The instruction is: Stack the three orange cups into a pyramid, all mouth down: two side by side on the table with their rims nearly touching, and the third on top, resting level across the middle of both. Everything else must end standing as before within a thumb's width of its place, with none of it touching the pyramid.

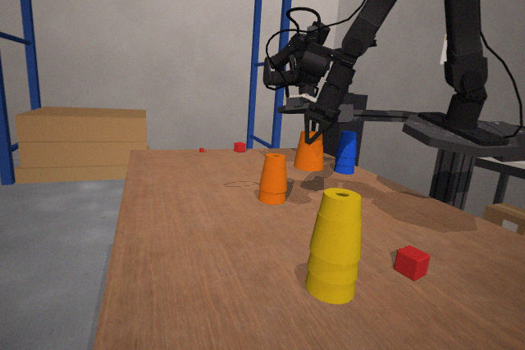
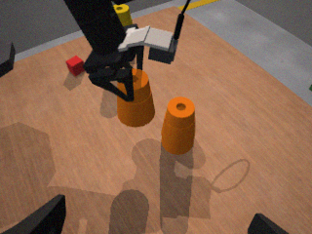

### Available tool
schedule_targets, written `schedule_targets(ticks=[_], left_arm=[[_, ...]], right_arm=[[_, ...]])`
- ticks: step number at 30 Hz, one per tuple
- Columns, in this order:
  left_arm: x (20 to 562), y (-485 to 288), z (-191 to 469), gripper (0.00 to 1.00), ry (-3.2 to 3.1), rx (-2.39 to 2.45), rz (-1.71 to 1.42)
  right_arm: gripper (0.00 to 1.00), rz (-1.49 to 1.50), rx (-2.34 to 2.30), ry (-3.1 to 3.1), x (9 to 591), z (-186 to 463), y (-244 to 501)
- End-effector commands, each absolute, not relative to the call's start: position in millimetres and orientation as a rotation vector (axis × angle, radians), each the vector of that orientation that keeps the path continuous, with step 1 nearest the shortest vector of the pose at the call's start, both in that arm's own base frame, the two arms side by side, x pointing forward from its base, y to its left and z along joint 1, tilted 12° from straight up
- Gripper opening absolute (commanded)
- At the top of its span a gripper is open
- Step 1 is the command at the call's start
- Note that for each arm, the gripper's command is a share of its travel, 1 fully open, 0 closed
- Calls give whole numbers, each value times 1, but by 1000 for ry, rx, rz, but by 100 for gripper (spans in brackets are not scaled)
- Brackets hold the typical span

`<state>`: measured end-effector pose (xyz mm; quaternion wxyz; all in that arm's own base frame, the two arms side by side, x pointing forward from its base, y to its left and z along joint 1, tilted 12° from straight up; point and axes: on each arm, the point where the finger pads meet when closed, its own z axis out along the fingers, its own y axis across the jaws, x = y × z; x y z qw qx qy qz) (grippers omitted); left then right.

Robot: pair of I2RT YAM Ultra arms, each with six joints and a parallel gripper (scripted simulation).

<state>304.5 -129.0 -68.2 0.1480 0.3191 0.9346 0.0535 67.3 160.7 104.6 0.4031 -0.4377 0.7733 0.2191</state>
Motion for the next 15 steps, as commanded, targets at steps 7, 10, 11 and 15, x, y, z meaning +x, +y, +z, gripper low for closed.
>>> schedule_targets(ticks=[7, 10, 11, 15], left_arm=[[309, -129, -87, 0, 2662, 925, 132], [309, -127, -94, 0, 2662, 925, 132], [309, -127, -96, 0, 2662, 925, 132], [309, -125, -105, 0, 2662, 925, 132]], right_arm=[[100, 559, -1098, 1946, 68, 106, 161], [100, 559, -1098, 1946, 68, 106, 161], [100, 559, -1098, 1946, 68, 106, 161], [100, 559, -1098, 1946, 68, 106, 161]])
